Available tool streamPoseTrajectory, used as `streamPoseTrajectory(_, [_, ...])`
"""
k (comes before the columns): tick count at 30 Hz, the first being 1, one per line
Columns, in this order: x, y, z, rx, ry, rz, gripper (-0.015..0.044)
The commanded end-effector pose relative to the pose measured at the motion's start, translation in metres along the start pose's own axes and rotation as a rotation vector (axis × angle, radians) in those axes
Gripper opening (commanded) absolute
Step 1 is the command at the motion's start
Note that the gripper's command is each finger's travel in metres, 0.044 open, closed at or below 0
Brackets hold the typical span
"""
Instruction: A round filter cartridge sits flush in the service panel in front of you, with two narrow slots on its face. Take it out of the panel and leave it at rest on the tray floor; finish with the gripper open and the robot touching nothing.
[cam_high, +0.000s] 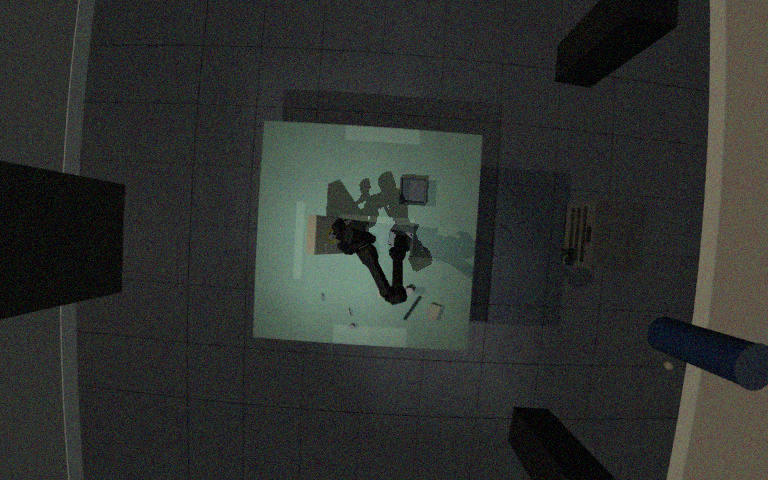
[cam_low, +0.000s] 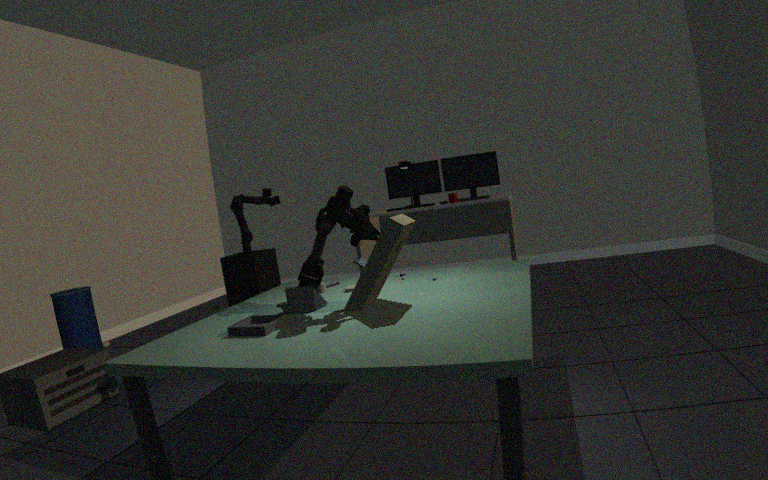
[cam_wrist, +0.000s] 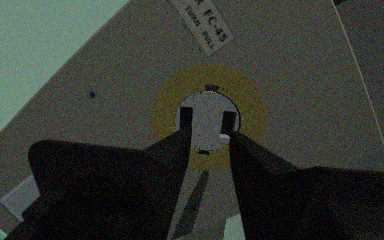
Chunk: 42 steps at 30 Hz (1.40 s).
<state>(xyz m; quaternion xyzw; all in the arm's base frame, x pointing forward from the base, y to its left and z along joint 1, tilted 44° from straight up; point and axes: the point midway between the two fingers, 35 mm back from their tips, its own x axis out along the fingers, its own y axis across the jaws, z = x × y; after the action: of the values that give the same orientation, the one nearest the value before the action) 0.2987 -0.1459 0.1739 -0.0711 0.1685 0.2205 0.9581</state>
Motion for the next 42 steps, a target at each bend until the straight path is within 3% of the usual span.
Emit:
streamPoseTrajectory(1, [0.0069, 0.0015, -0.0009, 0.009, 0.002, -0.002, 0.0117])
streamPoseTrajectory(42, [0.0148, 0.0012, 0.0006, 0.009, -0.004, -0.003, 0.0117])
